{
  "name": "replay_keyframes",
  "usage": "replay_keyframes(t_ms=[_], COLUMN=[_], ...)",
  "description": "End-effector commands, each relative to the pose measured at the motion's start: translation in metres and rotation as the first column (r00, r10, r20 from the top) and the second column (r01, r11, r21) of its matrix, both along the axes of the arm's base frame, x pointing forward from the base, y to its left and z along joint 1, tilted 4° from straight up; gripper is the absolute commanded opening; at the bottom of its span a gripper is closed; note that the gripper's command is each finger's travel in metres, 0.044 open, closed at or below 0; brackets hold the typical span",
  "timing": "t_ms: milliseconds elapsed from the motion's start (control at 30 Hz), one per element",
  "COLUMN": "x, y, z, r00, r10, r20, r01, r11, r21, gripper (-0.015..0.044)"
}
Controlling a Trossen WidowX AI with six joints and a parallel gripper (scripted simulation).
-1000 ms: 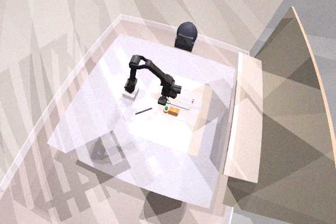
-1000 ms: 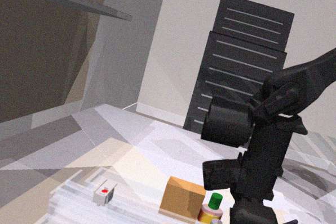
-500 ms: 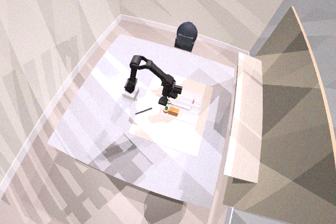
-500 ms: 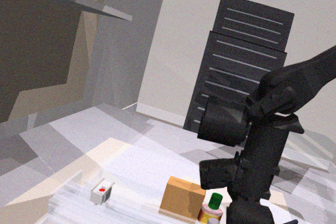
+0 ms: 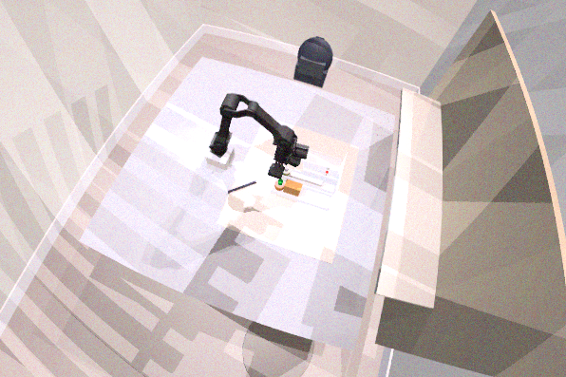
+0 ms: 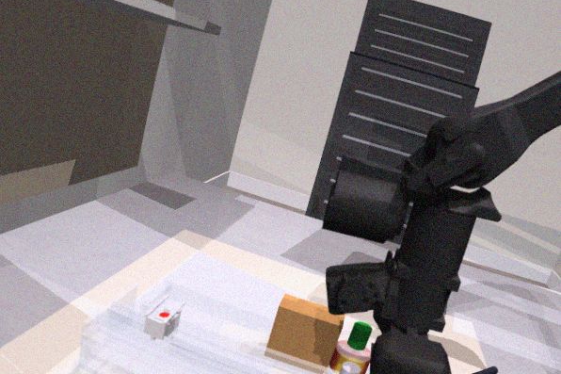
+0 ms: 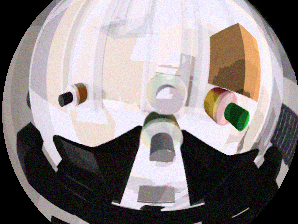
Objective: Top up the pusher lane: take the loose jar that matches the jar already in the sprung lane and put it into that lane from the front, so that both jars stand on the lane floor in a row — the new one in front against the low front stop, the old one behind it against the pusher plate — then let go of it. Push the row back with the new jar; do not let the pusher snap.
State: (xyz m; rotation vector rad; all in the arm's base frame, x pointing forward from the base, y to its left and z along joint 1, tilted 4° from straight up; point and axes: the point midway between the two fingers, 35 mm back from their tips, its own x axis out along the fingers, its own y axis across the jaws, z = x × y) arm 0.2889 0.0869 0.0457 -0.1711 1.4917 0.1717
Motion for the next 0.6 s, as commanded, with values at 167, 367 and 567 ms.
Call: replay_keyframes(t_ms=[167, 367, 567], x=[0.0133, 0.0157, 0.0181], y=[0.0025, 0.0030, 0.0035], z=[0.0047, 0.0054, 0.0062], r00=[0.999, 0.999, 0.999], r10=[0.001, 0.001, 0.001], r20=[0.032, 0.032, 0.032], r01=[-0.001, -0.001, -0.001], r11=[1.000, 1.000, 1.000], r21=[0.005, 0.005, 0.005], gripper=[0.0000, 0.0000, 0.0000])
